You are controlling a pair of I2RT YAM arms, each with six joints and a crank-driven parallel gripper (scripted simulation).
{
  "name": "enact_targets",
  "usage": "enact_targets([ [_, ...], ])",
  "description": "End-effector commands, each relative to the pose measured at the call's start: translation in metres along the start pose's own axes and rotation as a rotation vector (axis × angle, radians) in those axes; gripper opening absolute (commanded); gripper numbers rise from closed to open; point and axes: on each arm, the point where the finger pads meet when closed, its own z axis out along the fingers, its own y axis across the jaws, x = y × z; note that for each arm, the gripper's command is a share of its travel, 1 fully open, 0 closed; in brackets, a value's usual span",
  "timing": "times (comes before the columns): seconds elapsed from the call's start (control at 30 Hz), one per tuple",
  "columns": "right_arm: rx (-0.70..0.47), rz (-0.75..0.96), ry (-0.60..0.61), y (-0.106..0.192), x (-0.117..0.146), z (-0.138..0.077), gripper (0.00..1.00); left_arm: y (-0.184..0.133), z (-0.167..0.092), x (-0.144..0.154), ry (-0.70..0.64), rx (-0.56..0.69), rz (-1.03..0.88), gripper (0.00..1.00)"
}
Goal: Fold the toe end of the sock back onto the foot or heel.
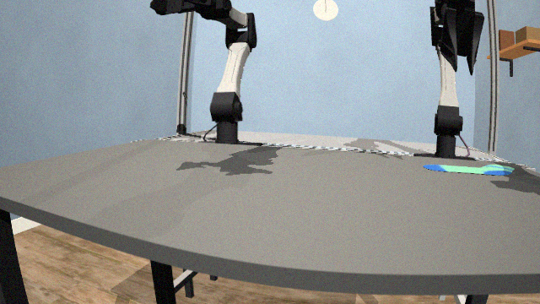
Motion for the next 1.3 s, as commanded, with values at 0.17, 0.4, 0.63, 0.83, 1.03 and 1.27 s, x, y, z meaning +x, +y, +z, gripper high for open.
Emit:
enact_targets([
  [0.17, -0.005, -0.002, -0.020, 0.002, -0.007, -0.001, 1.00, -0.013, 0.002, 0.053, 0.294, -0.032, -0.025, 0.34],
  [0.4, -0.005, -0.002, -0.020, 0.002, -0.007, -0.001, 1.00, -0.026, -0.001, 0.102, 0.547, -0.068, -0.014, 0.34],
  [0.63, -0.005, -0.002, -0.020, 0.002, -0.007, -0.001, 1.00, -0.034, -0.012, 0.135, 0.735, -0.115, 0.006, 0.34],
  [0.83, -0.005, -0.002, -0.020, 0.002, -0.007, -0.001, 1.00, -0.040, -0.033, 0.167, 0.964, -0.197, 0.044, 0.34],
  [1.03, -0.005, -0.002, -0.020, 0.002, -0.007, -0.001, 1.00, -0.045, -0.025, 0.162, 0.934, -0.177, 0.039, 0.34],
  [1.27, -0.005, -0.002, -0.020, 0.002, -0.007, -0.001, 1.00, -0.044, -0.023, 0.167, 0.929, -0.141, 0.050, 0.34],
])
